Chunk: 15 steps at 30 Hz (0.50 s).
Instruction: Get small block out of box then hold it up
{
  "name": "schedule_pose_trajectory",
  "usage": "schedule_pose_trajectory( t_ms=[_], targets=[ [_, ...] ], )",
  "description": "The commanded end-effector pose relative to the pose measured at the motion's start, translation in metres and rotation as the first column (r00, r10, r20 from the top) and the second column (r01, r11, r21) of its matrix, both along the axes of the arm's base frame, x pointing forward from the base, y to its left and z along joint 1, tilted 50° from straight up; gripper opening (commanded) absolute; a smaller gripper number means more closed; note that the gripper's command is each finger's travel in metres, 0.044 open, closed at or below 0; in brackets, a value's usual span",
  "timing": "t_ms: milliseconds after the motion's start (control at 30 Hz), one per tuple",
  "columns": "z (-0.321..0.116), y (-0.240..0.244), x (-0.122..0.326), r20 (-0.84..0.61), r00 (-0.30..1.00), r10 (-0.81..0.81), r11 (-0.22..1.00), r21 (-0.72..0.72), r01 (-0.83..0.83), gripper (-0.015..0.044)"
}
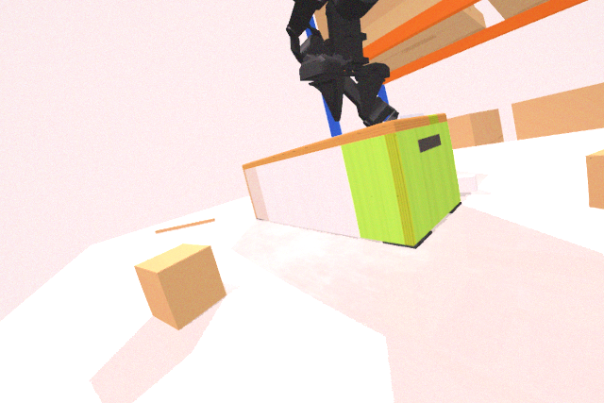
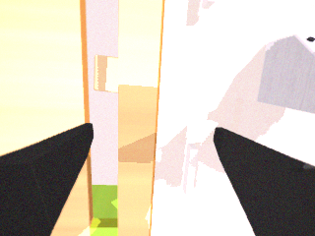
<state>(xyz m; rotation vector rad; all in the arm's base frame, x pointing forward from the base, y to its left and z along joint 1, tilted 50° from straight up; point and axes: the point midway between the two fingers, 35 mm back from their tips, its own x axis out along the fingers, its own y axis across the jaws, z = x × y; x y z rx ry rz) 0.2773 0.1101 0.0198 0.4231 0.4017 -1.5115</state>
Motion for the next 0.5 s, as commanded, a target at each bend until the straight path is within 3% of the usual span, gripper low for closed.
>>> schedule_pose_trajectory(
  t_ms=[0, 467],
  targets=[
    [-0.002, -0.002, 0.000, 0.011, 1.000, 0.001, 1.000, -0.013, -0.001, 0.0400],
    [-0.017, -0.018, 0.000, 0.011, 1.000, 0.002, 1.000, -0.012, -0.002, 0.0400]
  ],
)
